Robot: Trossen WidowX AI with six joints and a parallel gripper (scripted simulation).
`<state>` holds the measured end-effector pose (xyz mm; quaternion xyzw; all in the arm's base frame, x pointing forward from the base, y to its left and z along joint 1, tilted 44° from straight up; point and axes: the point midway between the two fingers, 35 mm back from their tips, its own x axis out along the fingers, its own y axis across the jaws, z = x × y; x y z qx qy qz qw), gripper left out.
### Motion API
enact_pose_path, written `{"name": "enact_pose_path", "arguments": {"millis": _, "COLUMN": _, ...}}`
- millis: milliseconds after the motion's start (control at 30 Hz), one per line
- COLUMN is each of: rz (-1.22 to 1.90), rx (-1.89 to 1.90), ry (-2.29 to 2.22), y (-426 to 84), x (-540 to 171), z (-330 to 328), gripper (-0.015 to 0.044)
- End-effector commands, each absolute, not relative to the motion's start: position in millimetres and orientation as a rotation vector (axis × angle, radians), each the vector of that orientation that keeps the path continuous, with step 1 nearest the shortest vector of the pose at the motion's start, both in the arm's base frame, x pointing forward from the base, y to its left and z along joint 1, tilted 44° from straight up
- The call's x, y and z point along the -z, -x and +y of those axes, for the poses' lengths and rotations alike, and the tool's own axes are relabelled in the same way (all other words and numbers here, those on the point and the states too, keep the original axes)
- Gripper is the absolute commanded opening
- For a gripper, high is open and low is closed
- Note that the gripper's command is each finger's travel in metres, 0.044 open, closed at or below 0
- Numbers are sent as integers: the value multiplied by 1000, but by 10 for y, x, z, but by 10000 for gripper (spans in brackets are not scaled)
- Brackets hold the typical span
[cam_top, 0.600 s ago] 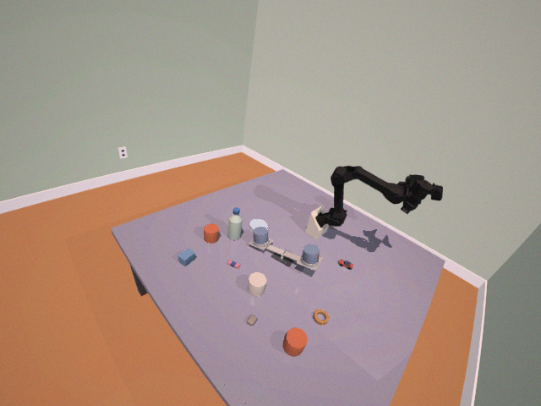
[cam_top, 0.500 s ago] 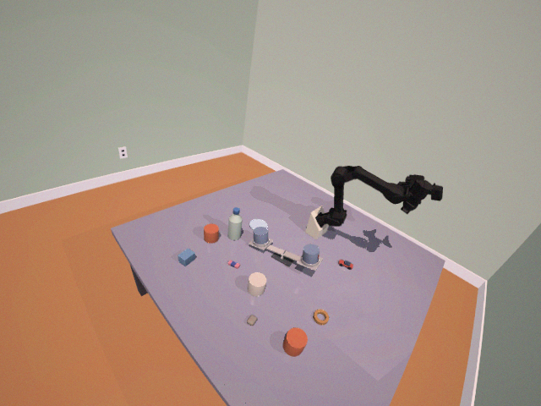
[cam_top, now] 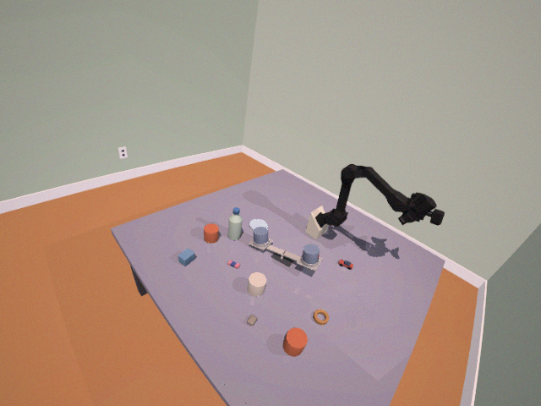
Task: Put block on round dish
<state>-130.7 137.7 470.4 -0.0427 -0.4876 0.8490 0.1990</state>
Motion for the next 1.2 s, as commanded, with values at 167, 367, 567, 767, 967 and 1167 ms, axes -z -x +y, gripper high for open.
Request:
{"name": "enact_pose_path", "arguments": {"millis": 167, "rz": -1088, "rx": -2239, "ry": 296, "y": 822, "x": -4448, "z": 2005, "gripper": 440}}
{"name": "enact_pose_path", "arguments": {"millis": 367, "rz": -893, "rx": -2135, "ry": 379, "y": 392, "x": -4263, "z": 2296, "gripper": 440}}
{"name": "enact_pose_path", "arguments": {"millis": 567, "rz": -709, "rx": -2016, "ry": 452, "y": -132, "x": -4012, "z": 2491, "gripper": 440}}
{"name": "enact_pose_path", "arguments": {"millis": 767, "rz": -525, "rx": -1890, "ry": 497, "y": -686, "x": -3743, "z": 2550, "gripper": 440}}
{"name": "enact_pose_path", "arguments": {"millis": 967, "rz": -341, "rx": -1762, "ry": 514, "y": -1236, "x": -3458, "z": 2474, "gripper": 440}}
{"name": "enact_pose_path", "arguments": {"millis": 1167, "rz": -172, "rx": -1619, "ry": 512, "y": -1748, "x": -3174, "z": 2261, "gripper": 440}}
